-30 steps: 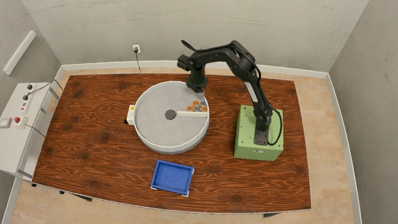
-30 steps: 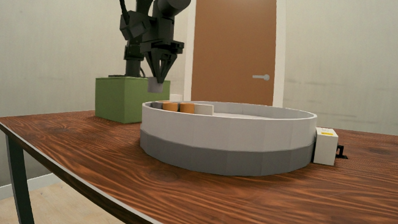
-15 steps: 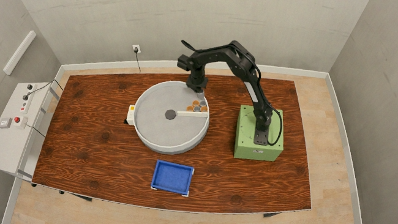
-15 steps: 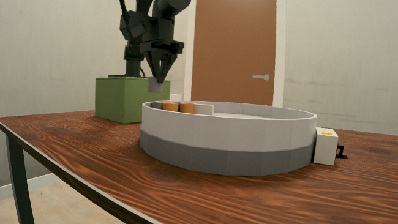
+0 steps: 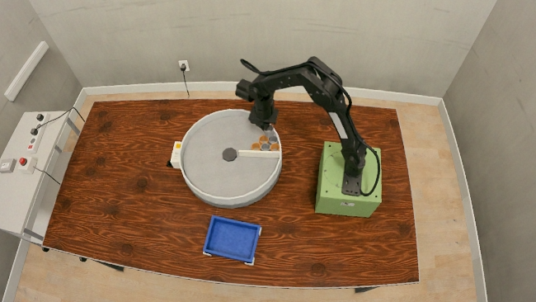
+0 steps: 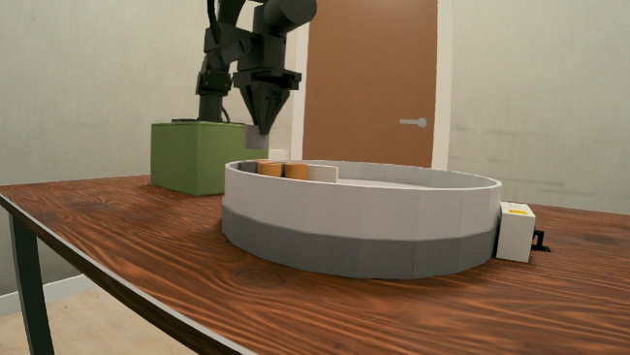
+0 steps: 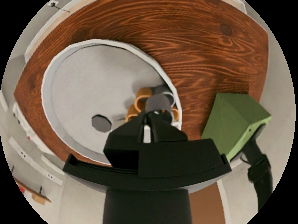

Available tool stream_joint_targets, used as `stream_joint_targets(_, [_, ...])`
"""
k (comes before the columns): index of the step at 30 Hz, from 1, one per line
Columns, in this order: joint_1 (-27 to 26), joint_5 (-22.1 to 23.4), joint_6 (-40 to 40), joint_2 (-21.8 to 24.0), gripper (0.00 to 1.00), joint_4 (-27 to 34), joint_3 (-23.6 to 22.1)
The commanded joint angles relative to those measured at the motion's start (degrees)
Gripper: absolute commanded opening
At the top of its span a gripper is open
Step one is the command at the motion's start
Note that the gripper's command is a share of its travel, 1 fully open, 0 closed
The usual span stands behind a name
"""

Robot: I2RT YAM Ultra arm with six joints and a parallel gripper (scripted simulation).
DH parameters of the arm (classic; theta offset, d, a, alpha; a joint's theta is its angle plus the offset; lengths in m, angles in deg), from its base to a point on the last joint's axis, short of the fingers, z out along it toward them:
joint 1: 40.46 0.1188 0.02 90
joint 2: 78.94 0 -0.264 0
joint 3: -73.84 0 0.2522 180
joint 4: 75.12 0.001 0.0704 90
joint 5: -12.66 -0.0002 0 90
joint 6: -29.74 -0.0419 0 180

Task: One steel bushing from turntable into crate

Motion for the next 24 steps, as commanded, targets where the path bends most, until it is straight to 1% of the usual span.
stream_joint_targets(1, [1.6,-0.5,-1.5,3.3,0.00,-1.0,-1.3])
stream_joint_targets(5, [4.4,-0.3,-3.3,4.2,0.00,-1.5,-2.8])
stream_joint_targets(7, [6.1,-0.2,-4.5,4.6,0.00,-1.7,-1.8])
stream_joint_targets(9, [7.9,-0.3,-5.8,4.7,0.00,-1.8,-3.5])
stream_joint_targets(12, [11.1,-0.4,-7.9,5.1,0.00,-1.4,-4.1])
stream_joint_targets(13, [12.3,-0.2,-8.8,5.3,0.00,-1.5,-2.2])
stream_joint_targets(15, [12.3,-0.2,-8.8,5.3,0.00,-1.5,-2.2])
stream_joint_targets(22, [21.6,-0.3,-15.0,4.9,0.00,-0.7,-1.5])
stream_joint_targets(24, [24.6,-0.3,-17.0,2.6,0.00,-0.5,-0.9])
